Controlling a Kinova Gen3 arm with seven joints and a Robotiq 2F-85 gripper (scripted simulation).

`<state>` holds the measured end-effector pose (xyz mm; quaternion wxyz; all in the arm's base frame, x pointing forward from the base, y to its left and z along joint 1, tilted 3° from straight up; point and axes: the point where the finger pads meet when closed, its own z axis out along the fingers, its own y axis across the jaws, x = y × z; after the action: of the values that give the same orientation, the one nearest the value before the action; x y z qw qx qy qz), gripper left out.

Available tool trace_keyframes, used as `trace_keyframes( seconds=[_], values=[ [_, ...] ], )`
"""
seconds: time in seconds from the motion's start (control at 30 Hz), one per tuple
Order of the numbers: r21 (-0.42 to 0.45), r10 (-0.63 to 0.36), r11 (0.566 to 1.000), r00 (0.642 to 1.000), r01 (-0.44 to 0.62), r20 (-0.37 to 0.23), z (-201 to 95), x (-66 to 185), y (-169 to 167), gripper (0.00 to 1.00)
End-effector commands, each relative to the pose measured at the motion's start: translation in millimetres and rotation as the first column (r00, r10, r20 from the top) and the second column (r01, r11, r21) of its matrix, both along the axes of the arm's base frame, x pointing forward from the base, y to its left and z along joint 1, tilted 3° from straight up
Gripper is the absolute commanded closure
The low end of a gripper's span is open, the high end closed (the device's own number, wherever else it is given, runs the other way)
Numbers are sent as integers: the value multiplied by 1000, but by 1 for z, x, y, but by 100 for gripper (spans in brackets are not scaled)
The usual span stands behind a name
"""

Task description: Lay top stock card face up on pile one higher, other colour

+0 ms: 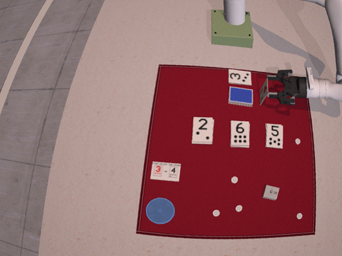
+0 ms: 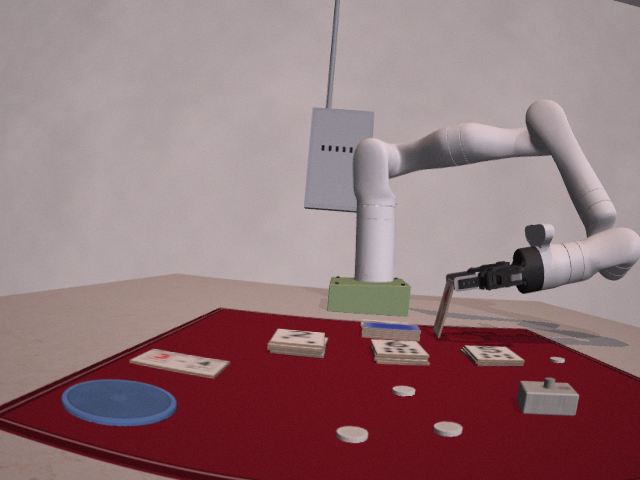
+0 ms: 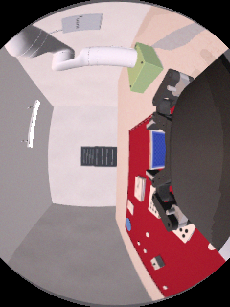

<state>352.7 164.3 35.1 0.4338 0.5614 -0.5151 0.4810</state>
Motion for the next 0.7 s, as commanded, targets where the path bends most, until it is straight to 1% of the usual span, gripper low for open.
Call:
trace_keyframes(
  seconds=[0.0,0.67],
  values=[
    [8,0,1000,1000,-1,11,-2,4,0,29],
    [8,0,1000,1000,-1,11,-6,6,0,29]
  ],
)
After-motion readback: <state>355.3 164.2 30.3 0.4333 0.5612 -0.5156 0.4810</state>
